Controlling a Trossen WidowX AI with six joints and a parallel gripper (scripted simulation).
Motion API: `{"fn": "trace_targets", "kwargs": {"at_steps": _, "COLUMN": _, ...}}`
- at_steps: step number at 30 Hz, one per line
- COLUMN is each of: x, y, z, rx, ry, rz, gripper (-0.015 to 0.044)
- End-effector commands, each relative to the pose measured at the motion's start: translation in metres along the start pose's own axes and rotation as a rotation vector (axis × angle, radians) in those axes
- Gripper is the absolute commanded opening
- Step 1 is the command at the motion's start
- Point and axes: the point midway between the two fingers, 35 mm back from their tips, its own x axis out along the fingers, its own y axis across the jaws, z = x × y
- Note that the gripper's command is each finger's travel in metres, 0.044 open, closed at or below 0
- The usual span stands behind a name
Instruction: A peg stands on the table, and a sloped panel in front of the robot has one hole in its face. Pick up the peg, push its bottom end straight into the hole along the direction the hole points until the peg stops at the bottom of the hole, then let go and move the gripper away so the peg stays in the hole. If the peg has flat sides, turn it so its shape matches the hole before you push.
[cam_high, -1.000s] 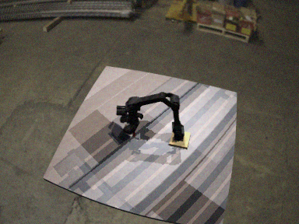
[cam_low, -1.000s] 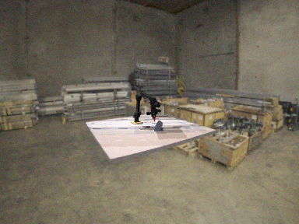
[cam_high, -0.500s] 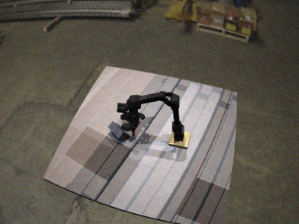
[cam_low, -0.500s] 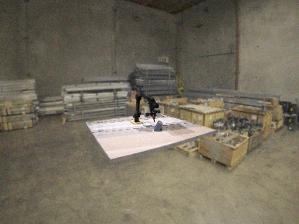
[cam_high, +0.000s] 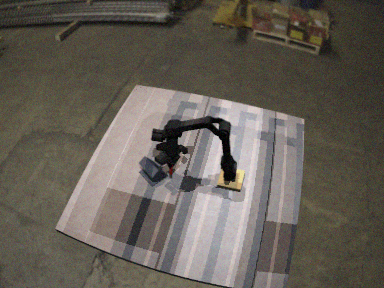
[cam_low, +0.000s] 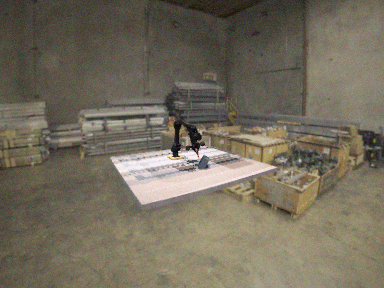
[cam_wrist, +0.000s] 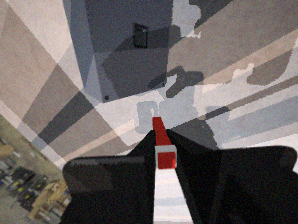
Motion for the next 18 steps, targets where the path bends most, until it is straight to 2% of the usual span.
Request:
{"fn": "trace_targets", "kwargs": {"at_steps": 1, "x": 0.003, "y": -0.004, "z": 0.001, "rx": 0.048, "ry": 0.014, "rz": 0.014, "gripper": 0.0}}
{"fn": "trace_targets", "kwargs": {"at_steps": 18, "x": 0.002, "y": -0.013, "z": 0.013, "rx": 0.254, "ry": 0.044, "rz": 0.103, "gripper": 0.0}}
